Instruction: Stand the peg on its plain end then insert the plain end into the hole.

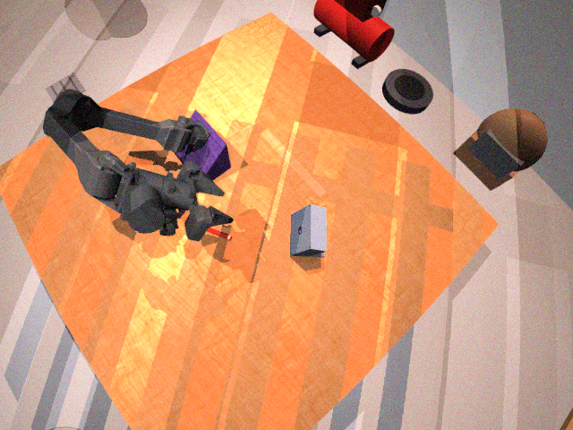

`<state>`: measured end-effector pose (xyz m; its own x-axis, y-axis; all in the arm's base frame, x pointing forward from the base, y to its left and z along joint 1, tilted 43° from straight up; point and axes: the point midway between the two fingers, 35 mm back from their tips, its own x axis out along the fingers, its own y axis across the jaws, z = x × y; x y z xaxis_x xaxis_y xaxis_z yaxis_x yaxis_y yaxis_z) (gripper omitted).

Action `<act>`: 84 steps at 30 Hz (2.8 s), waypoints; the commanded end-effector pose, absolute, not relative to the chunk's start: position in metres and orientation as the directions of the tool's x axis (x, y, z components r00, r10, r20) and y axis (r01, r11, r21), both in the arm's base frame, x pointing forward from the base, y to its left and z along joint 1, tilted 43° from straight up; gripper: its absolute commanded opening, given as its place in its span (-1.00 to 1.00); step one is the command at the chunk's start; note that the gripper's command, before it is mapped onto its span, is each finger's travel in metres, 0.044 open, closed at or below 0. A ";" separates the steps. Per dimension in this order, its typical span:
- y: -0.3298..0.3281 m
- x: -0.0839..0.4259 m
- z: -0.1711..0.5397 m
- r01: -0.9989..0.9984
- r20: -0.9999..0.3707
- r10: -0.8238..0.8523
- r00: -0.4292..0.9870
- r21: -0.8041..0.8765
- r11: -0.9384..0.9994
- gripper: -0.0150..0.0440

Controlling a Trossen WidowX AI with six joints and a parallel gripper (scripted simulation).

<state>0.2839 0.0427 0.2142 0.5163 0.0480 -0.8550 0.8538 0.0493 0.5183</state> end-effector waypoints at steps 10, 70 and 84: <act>0.029 0.291 0.194 0.851 -0.880 -0.037 0.474 0.447 0.275 1.00; -0.069 0.288 0.092 -0.305 -0.777 -0.625 0.074 -0.615 0.727 1.00; -0.081 0.285 0.081 -0.494 -0.737 -0.675 0.035 -0.600 0.629 1.00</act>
<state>0.2851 -0.0791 0.0835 0.0369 -0.6714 -0.7402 -0.4870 0.6347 -0.6000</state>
